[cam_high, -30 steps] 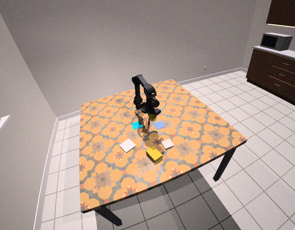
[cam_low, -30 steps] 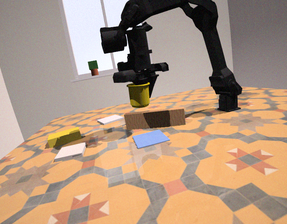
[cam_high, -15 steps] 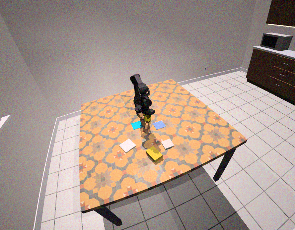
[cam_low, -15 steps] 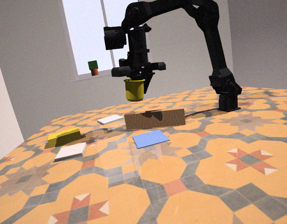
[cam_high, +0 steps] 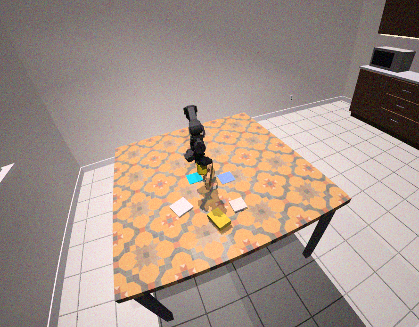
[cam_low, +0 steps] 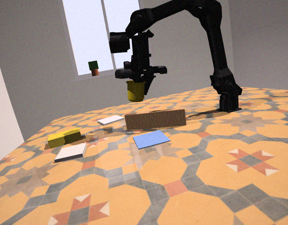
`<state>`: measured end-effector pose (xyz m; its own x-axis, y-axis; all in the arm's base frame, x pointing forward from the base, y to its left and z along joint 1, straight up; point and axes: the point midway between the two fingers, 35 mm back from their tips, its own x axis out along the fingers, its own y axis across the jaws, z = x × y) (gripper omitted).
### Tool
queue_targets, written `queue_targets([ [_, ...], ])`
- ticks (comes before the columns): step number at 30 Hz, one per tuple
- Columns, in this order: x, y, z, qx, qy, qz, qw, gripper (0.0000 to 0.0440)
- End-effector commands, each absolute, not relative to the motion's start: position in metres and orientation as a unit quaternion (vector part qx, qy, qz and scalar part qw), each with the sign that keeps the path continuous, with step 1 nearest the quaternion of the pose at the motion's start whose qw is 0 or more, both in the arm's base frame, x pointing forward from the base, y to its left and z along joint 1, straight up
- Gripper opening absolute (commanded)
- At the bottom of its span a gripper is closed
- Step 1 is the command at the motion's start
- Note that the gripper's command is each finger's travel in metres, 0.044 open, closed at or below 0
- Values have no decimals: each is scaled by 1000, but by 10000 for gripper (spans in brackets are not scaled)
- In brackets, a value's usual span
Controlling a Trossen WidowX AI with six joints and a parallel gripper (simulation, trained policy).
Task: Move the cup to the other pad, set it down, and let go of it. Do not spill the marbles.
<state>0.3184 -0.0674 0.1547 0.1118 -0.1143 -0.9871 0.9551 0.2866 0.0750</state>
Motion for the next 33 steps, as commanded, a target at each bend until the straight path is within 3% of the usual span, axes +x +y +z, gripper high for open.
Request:
queue_targets([
  [1,315,-74,151,416,503,-435,620,0],
  [33,269,-99,90,446,479,-466,596,5],
])
